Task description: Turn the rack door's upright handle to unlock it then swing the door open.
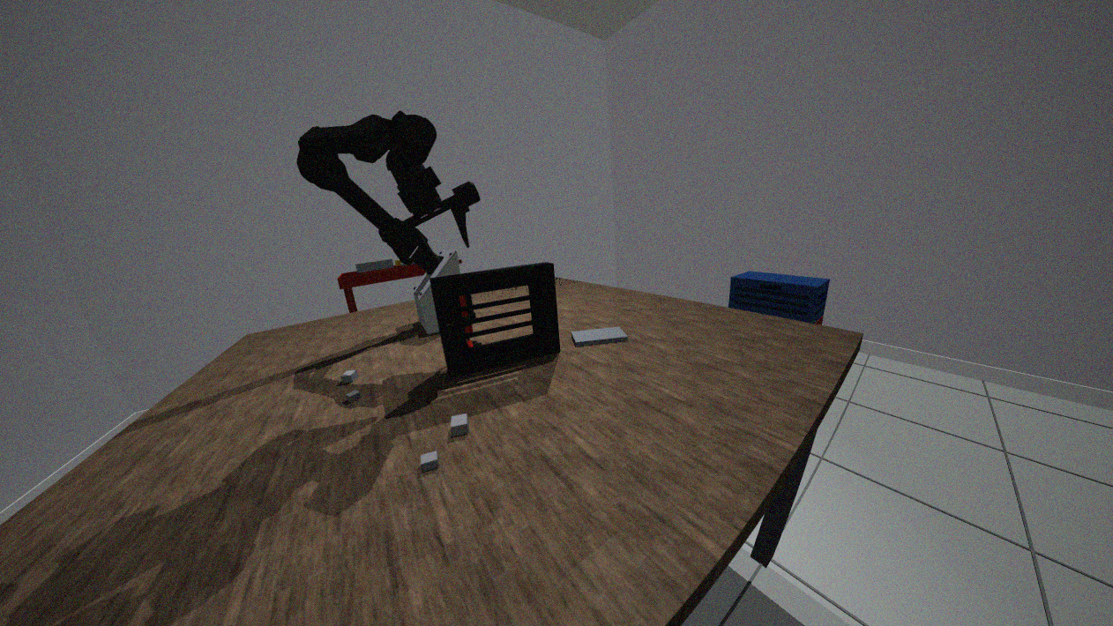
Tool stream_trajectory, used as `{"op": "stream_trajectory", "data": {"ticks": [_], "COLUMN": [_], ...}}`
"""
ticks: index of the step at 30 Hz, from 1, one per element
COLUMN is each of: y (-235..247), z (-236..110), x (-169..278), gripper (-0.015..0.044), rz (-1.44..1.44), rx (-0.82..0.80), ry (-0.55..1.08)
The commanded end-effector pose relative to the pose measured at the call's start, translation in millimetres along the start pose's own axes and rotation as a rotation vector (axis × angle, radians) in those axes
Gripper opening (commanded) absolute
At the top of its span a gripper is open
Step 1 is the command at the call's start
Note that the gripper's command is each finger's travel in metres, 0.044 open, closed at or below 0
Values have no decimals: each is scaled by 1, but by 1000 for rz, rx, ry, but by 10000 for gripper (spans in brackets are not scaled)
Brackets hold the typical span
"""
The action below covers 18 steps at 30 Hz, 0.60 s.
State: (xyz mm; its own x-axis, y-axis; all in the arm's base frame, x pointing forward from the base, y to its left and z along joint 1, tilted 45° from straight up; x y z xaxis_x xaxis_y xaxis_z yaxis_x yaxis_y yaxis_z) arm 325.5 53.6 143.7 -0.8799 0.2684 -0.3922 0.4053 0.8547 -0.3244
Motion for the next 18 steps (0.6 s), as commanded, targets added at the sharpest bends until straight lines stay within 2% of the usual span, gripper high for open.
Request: {"op": "stream_trajectory", "data": {"ticks": [1, 14, 18], "y": [9, 27, 28], "z": [5, 23, 24], "x": [4, 19, 19], "gripper": [299, 299, 299], "rz": [-34, -188, -197], "rx": [82, 346, 359], "ry": [37, 128, 131]}}
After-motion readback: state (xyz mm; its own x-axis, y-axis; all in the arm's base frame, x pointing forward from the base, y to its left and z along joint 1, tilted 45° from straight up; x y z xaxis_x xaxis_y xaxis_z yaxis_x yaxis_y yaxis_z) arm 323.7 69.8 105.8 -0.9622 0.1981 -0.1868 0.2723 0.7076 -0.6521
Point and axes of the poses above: the point midway between the two fingers, 35 mm back from their tips, its own z axis out along the fingers, its own y axis across the jaws, x = y × z, the point moved 7 cm from there along -z, back along the fingers, and after that the axes turned 5 degrees about z, right-handed, at the moved point
